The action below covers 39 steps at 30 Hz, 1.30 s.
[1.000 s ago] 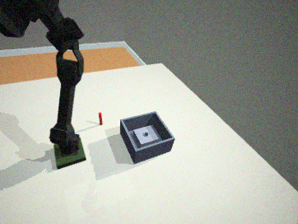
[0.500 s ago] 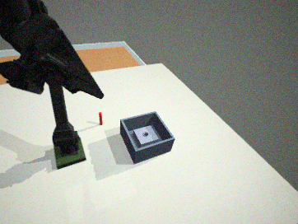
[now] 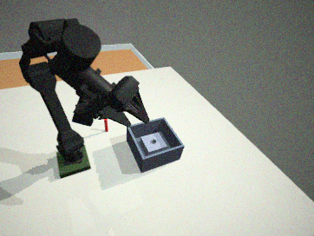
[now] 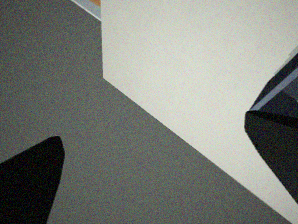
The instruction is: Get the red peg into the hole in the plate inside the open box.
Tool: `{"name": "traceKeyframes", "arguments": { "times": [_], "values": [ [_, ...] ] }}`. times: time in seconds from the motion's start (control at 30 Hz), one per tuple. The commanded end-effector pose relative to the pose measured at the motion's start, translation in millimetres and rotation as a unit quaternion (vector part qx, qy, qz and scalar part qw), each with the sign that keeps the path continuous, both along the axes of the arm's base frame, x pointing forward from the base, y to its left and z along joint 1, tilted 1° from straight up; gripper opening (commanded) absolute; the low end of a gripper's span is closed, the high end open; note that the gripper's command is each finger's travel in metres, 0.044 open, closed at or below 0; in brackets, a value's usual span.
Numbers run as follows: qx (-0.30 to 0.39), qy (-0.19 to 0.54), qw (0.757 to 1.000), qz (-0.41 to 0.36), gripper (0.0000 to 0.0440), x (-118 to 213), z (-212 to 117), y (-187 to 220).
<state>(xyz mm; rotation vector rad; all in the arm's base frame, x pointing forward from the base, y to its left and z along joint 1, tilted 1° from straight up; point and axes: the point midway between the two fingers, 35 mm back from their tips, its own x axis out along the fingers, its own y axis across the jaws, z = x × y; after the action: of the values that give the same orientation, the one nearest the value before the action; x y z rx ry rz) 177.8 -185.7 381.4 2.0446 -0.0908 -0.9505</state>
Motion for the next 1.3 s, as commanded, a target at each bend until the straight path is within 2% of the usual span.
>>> {"name": "traceKeyframes", "arguments": {
  "times": [0.0, 0.27, 0.57, 0.83, 1.27],
  "values": [
    [0.004, 0.058, 0.997, 0.060, 0.0440, 17.4, -27.1, 15.6],
    [-0.003, 0.147, 0.974, 0.173, 0.0440, 39.6, -66.5, 54.3],
    [-0.021, 0.235, 0.925, 0.298, 0.0440, 50.9, -104.6, 103.5],
    [-0.042, 0.305, 0.862, 0.403, 0.0440, 49.4, -135.3, 150.0],
    [-0.077, 0.399, 0.738, 0.538, 0.0440, 26.7, -181.7, 222.3]
  ]
}}
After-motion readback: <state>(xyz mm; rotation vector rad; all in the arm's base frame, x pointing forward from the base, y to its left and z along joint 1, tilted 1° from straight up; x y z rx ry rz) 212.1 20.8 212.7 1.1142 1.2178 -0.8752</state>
